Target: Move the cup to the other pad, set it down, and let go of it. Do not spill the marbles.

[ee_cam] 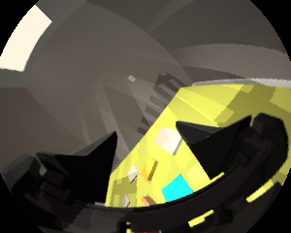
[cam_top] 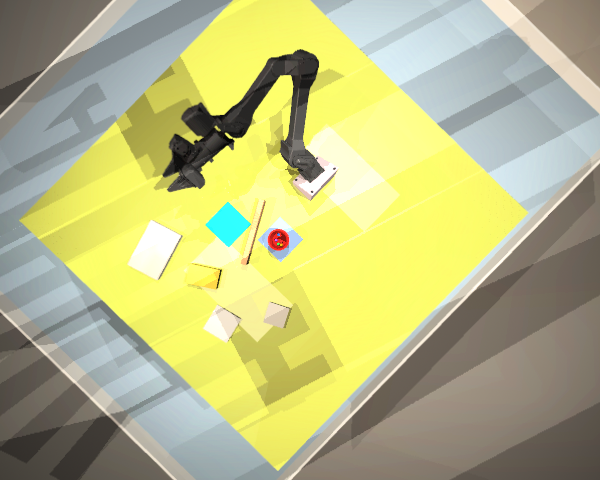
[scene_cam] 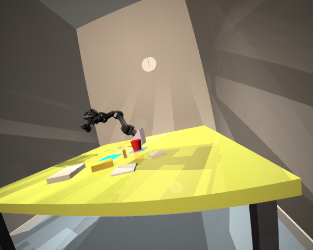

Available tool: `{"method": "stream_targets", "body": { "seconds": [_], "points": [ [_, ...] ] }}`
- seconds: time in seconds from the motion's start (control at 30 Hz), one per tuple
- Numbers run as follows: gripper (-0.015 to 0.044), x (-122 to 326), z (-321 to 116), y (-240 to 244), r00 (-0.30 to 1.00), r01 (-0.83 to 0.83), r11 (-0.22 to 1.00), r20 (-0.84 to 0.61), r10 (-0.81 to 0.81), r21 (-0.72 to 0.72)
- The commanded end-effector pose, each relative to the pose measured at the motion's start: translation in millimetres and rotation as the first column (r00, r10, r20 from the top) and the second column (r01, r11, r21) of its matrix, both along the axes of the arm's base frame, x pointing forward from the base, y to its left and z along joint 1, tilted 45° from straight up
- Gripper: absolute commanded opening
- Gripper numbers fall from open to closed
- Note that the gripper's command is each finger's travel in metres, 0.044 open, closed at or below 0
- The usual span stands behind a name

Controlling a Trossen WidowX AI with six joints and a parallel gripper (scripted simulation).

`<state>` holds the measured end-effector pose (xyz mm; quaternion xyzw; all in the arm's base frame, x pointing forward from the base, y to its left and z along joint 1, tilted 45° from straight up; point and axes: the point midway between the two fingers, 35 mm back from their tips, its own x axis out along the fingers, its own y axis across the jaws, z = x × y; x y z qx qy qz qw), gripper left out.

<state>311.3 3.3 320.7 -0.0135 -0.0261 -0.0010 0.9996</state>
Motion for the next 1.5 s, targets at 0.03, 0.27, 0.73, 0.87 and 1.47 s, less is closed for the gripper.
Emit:
{"method": "stream_targets", "body": {
  "seconds": [0.03, 0.27, 0.73, 0.87, 1.47],
  "points": [
    [0.0347, 3.4, -7.4, 2.0, 0.999, -0.001, 1.0, -0.035, 0.002, 0.018],
    [0.0164, 28.6, -112.5, 40.2, 0.873, 0.106, 0.962, -0.487, 0.031, 0.252],
    [0.0148, -48.6, -298.2, 106.4, 0.205, 0.73, 0.68, -0.925, -0.32, -0.074],
    [0.0148, -82.3, -320.6, 106.0, 0.097, 0.803, 0.542, -0.842, -0.531, -0.25],
    [0.0148, -100.8, -328.1, 98.7, 0.076, 0.831, 0.455, -0.746, -0.661, -0.319]
  ]
}}
